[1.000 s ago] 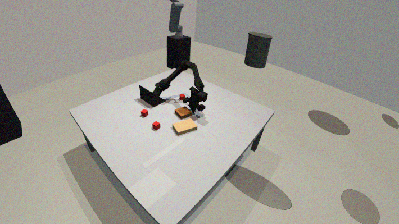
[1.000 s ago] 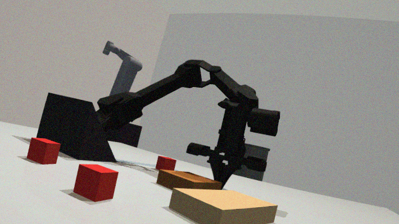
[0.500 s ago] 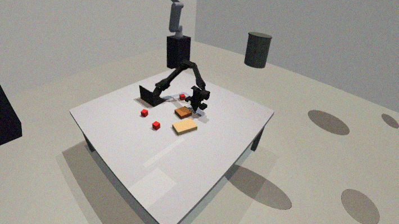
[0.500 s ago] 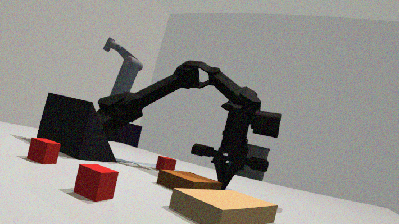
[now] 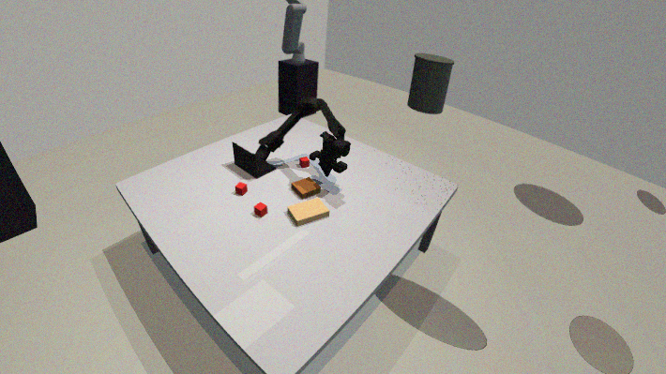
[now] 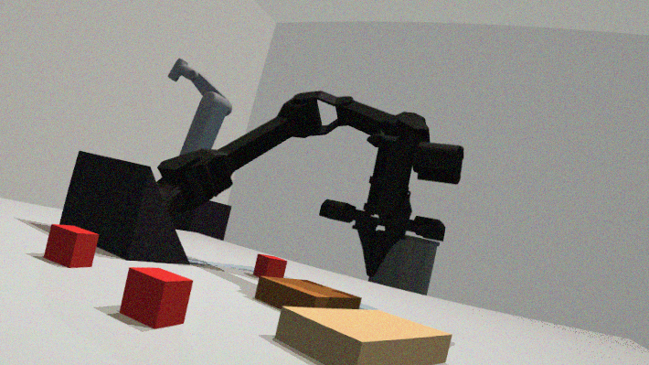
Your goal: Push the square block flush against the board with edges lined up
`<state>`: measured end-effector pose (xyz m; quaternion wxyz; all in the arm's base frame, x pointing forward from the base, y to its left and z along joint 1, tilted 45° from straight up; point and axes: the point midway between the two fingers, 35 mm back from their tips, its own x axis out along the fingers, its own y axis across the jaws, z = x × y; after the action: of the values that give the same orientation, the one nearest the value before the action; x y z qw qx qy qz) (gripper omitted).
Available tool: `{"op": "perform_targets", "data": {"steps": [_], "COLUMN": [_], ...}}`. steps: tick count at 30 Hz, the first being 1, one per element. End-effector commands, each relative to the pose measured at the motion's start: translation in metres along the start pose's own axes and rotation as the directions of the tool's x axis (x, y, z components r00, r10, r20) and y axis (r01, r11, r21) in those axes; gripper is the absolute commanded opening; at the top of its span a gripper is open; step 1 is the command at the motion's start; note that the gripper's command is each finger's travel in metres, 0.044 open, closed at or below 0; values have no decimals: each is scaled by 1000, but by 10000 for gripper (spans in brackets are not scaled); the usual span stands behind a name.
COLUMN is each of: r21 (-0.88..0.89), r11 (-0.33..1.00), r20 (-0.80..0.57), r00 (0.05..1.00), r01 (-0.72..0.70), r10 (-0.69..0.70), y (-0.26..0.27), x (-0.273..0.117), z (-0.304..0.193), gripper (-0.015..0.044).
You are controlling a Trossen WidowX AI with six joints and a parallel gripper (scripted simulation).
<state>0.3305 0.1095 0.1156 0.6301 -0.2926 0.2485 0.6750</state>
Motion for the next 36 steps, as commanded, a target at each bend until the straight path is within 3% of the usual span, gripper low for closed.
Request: {"op": "perform_targets", "data": {"steps": [1,11,16,21,36], "r21": [-17,245,245,250,250], "r11": [1000,969,969,968,968], "r20": [1,1,1,2,0], "r00": [1000,1000,1000,1000,1000], "r01": [-1,-2,-1,-1,-1], "r10": [1,1,1,1,1], "y": [1,-5,-5,-6,-4], "x": [-4,-4,-1,51,51], "z": [4,-28,-28,-27,-39], "gripper": [0,0,0,0,0]}}
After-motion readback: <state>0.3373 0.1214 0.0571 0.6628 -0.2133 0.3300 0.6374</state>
